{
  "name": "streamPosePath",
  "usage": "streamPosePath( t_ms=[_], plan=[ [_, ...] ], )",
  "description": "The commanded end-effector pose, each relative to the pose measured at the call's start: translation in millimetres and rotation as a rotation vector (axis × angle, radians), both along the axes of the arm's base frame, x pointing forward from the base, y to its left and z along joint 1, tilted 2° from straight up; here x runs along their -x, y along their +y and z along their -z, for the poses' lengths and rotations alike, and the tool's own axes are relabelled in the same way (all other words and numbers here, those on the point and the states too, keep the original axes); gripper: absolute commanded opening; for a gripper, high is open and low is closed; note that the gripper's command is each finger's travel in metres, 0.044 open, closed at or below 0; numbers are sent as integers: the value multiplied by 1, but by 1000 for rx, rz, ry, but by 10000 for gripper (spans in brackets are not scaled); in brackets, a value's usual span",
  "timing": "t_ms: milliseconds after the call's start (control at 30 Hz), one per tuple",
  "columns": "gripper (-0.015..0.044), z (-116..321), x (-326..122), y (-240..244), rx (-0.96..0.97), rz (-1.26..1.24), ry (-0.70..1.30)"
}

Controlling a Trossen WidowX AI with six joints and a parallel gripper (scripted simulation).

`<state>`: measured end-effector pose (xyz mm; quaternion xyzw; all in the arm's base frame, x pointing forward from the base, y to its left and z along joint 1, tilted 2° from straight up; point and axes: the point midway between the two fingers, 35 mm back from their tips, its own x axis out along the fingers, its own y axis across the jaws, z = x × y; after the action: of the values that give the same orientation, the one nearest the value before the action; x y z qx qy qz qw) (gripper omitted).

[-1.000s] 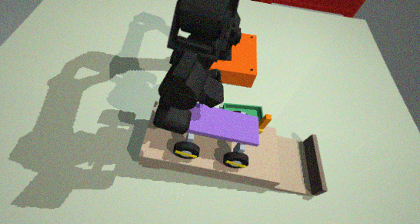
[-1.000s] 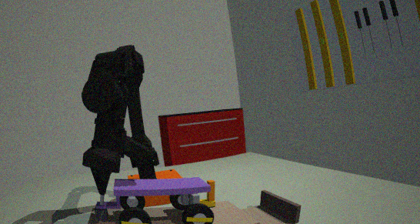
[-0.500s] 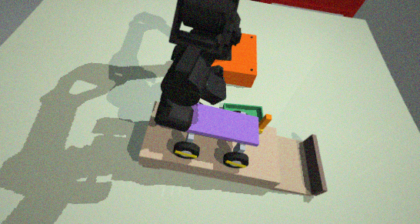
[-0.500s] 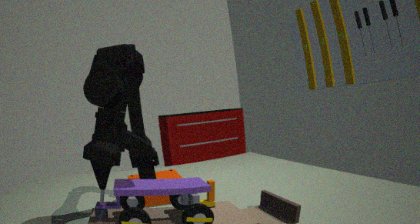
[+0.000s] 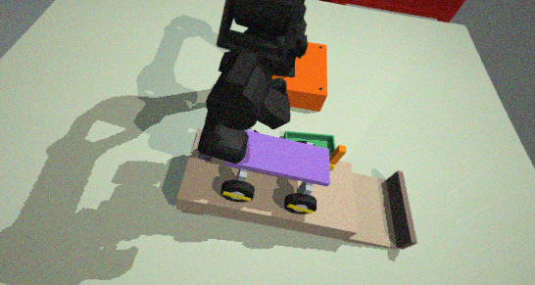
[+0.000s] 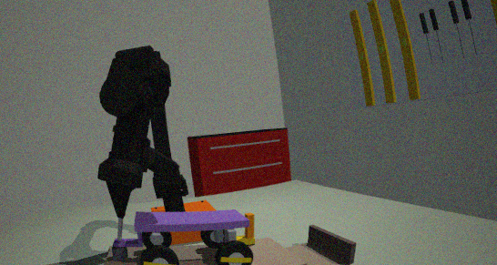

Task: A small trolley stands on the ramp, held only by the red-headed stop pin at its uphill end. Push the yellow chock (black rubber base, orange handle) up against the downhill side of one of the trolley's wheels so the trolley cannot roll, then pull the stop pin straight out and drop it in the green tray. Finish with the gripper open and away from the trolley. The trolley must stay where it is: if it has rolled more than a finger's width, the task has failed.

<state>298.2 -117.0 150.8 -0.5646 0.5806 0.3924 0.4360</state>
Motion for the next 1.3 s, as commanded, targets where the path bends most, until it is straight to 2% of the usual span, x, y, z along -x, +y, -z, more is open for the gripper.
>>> streamPosePath(
  t_ms=[0,367,933,1267],
  plan=[
    [0,-5,-1,-1,7,3,-7],
    [0,-11,-1,-2,7,3,-7],
    [0,-17,1,-30,10,3,-6],
    [0,-13,33,-29,10,3,-4]
  ],
)
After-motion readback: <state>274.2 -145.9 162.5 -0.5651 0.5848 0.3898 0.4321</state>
